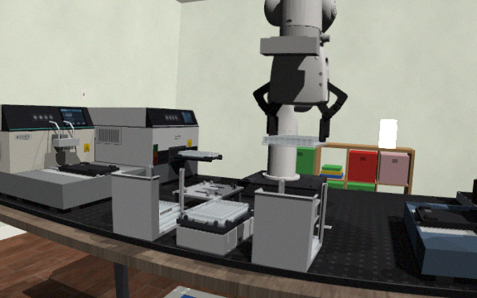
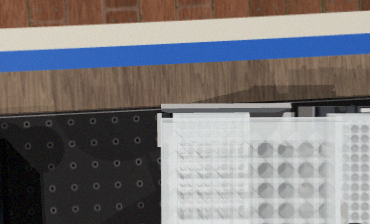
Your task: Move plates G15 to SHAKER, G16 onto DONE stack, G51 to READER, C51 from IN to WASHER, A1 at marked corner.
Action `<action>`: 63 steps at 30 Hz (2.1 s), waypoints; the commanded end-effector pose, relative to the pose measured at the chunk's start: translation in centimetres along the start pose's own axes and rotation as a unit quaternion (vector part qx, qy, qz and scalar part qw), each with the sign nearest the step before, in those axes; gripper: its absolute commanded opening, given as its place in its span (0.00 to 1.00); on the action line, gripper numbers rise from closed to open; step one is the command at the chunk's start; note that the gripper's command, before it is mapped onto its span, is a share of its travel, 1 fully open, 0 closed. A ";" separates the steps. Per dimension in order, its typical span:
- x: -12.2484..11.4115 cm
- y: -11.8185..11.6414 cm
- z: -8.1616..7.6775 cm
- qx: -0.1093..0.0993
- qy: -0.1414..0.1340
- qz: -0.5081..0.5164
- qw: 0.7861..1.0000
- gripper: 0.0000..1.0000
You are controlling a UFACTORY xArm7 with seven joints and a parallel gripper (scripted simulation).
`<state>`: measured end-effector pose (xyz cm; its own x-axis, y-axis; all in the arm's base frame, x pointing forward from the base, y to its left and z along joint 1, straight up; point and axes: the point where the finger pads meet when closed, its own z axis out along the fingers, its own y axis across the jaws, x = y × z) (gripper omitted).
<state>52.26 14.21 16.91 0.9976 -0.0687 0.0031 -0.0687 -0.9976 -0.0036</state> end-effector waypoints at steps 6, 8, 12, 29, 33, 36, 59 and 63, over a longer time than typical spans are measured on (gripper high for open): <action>-0.2 0.1 -0.3 0.001 0.002 -0.006 1.000 0.00; -0.2 0.1 -0.3 0.001 0.002 -0.006 1.000 0.00; -1.4 0.5 -0.3 0.001 0.002 -0.029 1.000 0.00; -6.2 2.1 -0.3 0.001 0.002 -0.080 0.997 0.00; -7.4 2.5 -0.3 0.001 0.002 -0.103 0.995 0.00; -8.4 2.8 -0.3 0.001 0.002 -0.121 0.993 0.00; -12.8 6.1 -0.3 0.000 0.002 -0.182 0.983 0.00; -13.7 7.1 -0.3 0.000 0.002 -0.186 0.982 0.00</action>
<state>38.97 8.98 16.88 0.9564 0.2919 -0.0013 0.2919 -0.9564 -0.0032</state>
